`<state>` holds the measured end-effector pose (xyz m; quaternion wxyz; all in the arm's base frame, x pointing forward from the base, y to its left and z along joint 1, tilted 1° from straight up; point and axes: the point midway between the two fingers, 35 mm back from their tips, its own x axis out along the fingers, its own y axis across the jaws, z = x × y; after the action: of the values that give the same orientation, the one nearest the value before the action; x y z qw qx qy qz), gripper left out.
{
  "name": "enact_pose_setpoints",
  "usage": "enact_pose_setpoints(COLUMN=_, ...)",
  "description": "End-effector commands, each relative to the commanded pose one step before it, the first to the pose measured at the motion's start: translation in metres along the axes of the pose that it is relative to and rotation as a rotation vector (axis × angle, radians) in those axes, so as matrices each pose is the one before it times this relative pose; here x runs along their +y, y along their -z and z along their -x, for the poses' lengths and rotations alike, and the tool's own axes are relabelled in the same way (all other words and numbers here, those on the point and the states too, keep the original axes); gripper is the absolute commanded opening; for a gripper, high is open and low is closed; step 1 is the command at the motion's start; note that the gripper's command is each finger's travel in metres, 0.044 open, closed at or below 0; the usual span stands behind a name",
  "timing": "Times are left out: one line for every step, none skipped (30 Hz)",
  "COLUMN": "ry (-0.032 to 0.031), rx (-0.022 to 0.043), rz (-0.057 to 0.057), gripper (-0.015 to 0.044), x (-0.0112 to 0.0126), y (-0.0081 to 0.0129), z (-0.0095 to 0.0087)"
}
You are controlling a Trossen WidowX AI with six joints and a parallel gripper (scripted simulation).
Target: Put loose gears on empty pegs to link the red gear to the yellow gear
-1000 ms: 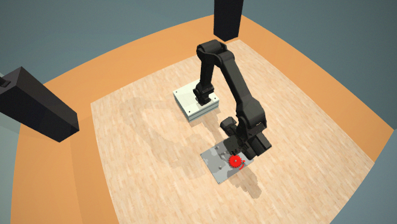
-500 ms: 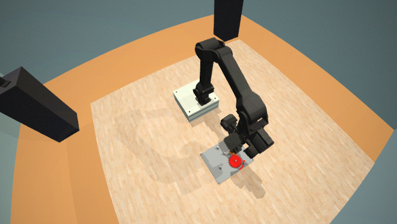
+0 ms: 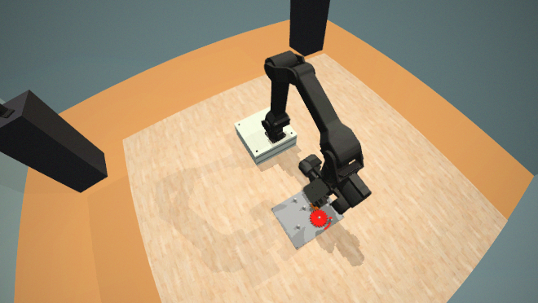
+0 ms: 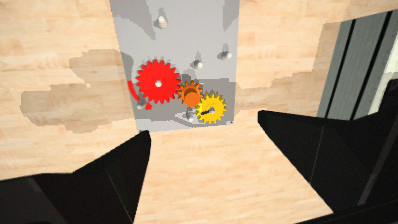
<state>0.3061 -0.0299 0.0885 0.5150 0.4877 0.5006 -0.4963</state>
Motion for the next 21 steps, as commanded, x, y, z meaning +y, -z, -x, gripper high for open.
enact_pose_setpoints(ry=-0.00422, rx=-0.00045, rz=-0.0045, gripper=0.044, x=-0.00025, y=0.0001, z=0.00196)
enact_pose_setpoints(ry=0.0, rx=0.0, rz=0.0, gripper=0.044, x=0.0, y=0.0, z=0.0)
enact_pose_setpoints(ry=0.0, rx=0.0, rz=0.0, gripper=0.044, x=0.0, y=0.0, z=0.0)
enact_pose_setpoints(ry=0.0, rx=0.0, rz=0.0, gripper=0.044, x=0.0, y=0.0, z=0.0)
enact_pose_setpoints(ry=0.0, rx=0.0, rz=0.0, gripper=0.044, x=0.0, y=0.0, z=0.0)
enact_pose_setpoints(ry=0.0, rx=0.0, rz=0.0, gripper=0.044, x=0.0, y=0.0, z=0.0)
enact_pose_setpoints(ry=0.0, rx=0.0, rz=0.0, gripper=0.044, x=0.0, y=0.0, z=0.0)
enact_pose_setpoints(ry=0.0, rx=0.0, rz=0.0, gripper=0.044, x=0.0, y=0.0, z=0.0)
enact_pose_setpoints(ry=0.0, rx=0.0, rz=0.0, gripper=0.044, x=0.0, y=0.0, z=0.0)
enact_pose_setpoints(ry=0.0, rx=0.0, rz=0.0, gripper=0.044, x=0.0, y=0.0, z=0.0)
enact_pose_setpoints(ry=0.0, rx=0.0, rz=0.0, gripper=0.044, x=0.0, y=0.0, z=0.0)
enact_pose_setpoints(ry=0.0, rx=0.0, rz=0.0, gripper=0.044, x=0.0, y=0.0, z=0.0)
enact_pose_setpoints(ry=0.0, rx=0.0, rz=0.0, gripper=0.044, x=0.0, y=0.0, z=0.0)
enact_pose_setpoints(ry=0.0, rx=0.0, rz=0.0, gripper=0.044, x=0.0, y=0.0, z=0.0)
enact_pose_setpoints(ry=0.0, rx=0.0, rz=0.0, gripper=0.044, x=0.0, y=0.0, z=0.0)
enact_pose_setpoints(ry=0.0, rx=0.0, rz=0.0, gripper=0.044, x=0.0, y=0.0, z=0.0)
enact_pose_setpoints(ry=0.0, rx=0.0, rz=0.0, gripper=0.044, x=0.0, y=0.0, z=0.0)
enact_pose_setpoints(ry=0.0, rx=0.0, rz=0.0, gripper=0.044, x=0.0, y=0.0, z=0.0)
enact_pose_setpoints(ry=0.0, rx=0.0, rz=0.0, gripper=0.044, x=0.0, y=0.0, z=0.0)
enact_pose_setpoints(ry=-0.00009, rx=0.00024, rz=0.0, gripper=0.044, x=0.00039, y=0.00236, z=0.00035)
enact_pose_setpoints(ry=-0.00026, rx=0.00071, rz=0.0, gripper=0.044, x=0.00107, y=0.00711, z=0.00107)
